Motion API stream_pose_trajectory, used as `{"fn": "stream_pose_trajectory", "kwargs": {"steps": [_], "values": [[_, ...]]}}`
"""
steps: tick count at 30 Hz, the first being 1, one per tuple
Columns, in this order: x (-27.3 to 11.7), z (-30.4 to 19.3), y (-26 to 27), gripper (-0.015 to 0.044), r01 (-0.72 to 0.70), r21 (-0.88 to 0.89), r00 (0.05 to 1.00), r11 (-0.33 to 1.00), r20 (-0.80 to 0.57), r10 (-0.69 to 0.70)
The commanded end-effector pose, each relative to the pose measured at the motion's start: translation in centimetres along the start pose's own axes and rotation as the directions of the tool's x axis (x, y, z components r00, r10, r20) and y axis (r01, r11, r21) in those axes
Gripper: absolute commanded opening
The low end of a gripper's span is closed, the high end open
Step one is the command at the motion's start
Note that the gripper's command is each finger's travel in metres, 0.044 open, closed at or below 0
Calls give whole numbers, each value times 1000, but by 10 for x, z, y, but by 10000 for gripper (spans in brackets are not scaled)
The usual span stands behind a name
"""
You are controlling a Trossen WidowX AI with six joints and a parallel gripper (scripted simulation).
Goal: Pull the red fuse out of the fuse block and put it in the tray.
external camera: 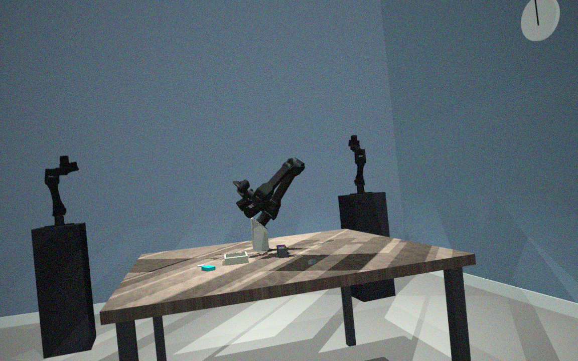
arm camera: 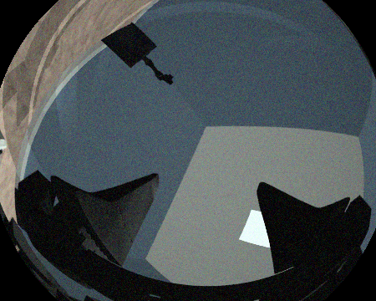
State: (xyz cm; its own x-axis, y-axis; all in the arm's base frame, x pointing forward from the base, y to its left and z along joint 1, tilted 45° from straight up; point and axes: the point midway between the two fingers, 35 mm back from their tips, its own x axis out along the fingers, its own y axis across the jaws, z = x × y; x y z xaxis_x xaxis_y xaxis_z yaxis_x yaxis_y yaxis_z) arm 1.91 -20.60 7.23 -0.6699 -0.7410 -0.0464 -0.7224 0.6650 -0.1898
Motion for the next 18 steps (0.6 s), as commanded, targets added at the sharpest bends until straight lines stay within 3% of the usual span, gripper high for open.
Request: {"fn": "stream_pose_trajectory", "kwargs": {"steps": [1,5,9,13,18], "values": [[0,1,1,374,-11,-4,1000,1000,6,11],[-13,24,20,269,-195,-96,966,976,155,208],[-42,54,35,164,-321,-252,842,913,366,397],[-84,84,38,64,-318,-414,639,853,571,515],[-152,108,28,64,-148,-560,300,815,760,576]]}}
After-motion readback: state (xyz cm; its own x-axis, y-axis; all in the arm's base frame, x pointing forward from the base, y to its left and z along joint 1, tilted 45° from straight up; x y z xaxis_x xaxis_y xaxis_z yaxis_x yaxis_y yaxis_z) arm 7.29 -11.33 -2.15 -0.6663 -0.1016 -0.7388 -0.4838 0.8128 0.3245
